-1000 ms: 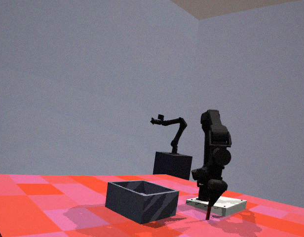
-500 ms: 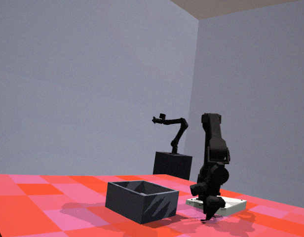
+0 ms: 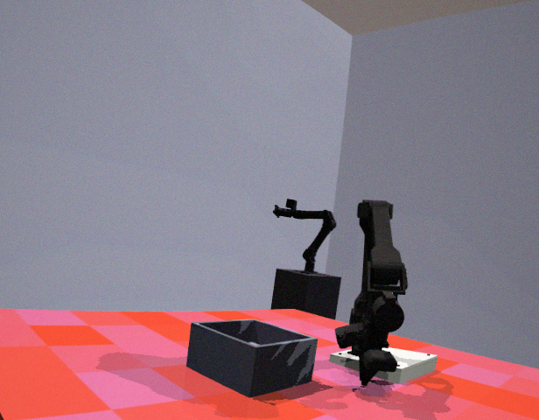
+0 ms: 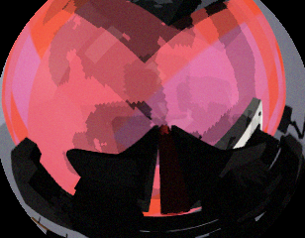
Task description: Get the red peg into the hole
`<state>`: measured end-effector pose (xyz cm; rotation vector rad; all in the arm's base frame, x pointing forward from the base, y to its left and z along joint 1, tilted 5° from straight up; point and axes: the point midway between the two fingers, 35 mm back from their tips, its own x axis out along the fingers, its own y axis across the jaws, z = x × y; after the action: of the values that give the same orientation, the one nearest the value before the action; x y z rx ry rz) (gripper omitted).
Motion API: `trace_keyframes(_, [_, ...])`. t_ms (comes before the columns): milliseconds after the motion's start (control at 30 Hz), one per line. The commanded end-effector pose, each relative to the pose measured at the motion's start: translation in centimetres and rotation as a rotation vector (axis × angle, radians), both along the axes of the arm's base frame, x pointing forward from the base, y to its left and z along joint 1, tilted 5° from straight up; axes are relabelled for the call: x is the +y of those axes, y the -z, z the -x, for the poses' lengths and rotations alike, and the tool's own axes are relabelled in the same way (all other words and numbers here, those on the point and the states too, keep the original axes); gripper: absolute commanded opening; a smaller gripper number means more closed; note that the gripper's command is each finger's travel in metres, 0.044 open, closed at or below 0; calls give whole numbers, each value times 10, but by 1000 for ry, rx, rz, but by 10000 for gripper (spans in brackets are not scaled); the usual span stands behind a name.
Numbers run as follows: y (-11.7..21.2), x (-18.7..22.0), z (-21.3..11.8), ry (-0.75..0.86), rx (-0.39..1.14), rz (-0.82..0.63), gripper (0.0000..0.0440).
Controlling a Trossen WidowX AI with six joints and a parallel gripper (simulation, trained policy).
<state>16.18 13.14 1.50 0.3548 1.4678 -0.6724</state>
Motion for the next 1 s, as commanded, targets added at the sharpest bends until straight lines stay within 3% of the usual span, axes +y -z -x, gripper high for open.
trace_keyframes(0, [-16, 2, -9, -21, -39, -1, 0])
trace_keyframes(567, [-104, -13, -47, 29, -204, 8, 0])
trace_keyframes(967, [-130, -44, -87, 176, -308, 28, 0])
